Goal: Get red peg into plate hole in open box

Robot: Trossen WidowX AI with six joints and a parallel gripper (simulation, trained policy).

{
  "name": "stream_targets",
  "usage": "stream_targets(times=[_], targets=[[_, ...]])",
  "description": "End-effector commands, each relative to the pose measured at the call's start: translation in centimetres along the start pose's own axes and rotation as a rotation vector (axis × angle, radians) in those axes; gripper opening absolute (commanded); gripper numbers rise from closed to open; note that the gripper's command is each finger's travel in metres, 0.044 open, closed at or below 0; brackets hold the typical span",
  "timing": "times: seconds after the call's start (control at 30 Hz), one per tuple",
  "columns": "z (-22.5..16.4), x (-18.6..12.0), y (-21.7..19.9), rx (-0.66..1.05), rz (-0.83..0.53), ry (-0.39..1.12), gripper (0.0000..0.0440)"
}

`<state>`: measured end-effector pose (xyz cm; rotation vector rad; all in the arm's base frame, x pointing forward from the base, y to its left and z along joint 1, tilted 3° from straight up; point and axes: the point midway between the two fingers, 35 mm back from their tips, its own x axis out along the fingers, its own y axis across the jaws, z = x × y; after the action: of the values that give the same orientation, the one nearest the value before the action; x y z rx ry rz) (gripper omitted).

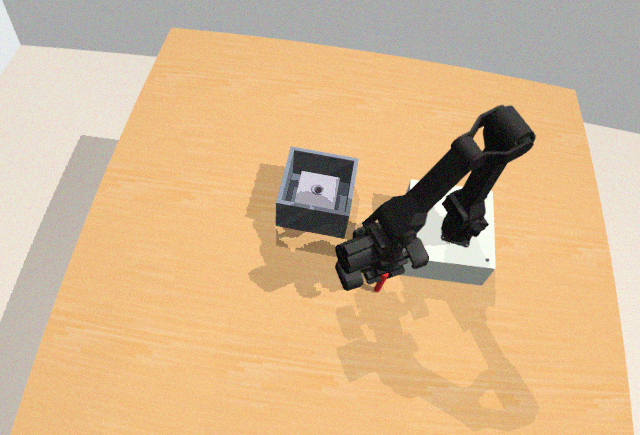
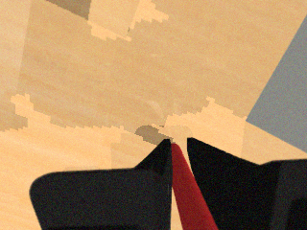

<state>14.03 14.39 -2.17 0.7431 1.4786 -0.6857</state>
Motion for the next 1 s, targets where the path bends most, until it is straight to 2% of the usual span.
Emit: stream_targets(times=[0.0, 0.7, 0.97], targets=[[0.5, -1.5, 1.3, -0.027, 0.04, -0.025, 0.0], [5.5, -10.5, 5.3, -0.113, 0.138, -0.191, 0.0], [9.0, -12.0, 5.9, -0.071, 0.142, -0.232, 0.0]])
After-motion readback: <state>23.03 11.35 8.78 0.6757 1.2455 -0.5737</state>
